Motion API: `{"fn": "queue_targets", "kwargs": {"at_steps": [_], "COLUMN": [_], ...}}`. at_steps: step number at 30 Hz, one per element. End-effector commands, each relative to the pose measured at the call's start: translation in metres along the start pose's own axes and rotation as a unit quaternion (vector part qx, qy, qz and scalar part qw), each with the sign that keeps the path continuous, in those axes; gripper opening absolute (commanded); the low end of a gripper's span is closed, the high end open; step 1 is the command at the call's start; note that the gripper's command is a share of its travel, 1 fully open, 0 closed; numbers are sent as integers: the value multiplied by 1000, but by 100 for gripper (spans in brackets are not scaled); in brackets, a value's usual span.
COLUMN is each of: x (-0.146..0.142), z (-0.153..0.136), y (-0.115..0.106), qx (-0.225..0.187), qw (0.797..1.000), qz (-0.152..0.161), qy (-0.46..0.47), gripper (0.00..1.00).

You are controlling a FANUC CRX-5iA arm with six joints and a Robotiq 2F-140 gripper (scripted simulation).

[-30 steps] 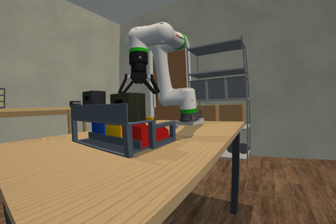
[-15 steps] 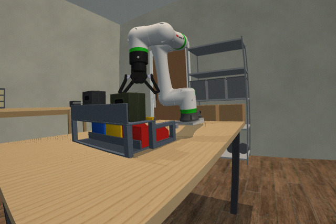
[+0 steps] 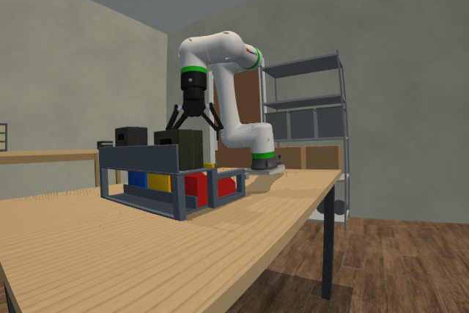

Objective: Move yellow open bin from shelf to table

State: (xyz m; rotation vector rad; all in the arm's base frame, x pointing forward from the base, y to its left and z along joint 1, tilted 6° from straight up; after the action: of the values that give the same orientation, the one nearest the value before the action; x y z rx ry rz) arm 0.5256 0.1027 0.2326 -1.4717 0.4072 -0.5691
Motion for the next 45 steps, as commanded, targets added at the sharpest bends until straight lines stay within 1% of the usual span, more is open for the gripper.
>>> {"fn": "queue_targets", "kwargs": {"at_steps": [1,13,18,30,35,45], "x": [0,0,0,0,0,0], "z": [0,0,0,0,0,0], "y": [0,0,0,0,0,0], "qx": [0,0,0,0,0,0], "qw": [994,994,972,972,933,933], "qz": [-1,-1,-1,-1,-1,-1], "qy": [109,109,236,236,360,360], "gripper": [100,100,100,100,100,100]}}
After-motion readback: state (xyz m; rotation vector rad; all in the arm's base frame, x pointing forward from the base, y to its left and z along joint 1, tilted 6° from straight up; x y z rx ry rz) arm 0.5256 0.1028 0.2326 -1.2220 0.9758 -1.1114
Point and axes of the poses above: the point where the finger pads meet when closed, its own y axis out along the fingers, its own x axis across the jaws, z = x × y, the point moved 5 cm from there along -y, back along the fingers, and after that the axes turned 14 degrees about -y, right-handed, at the moved point
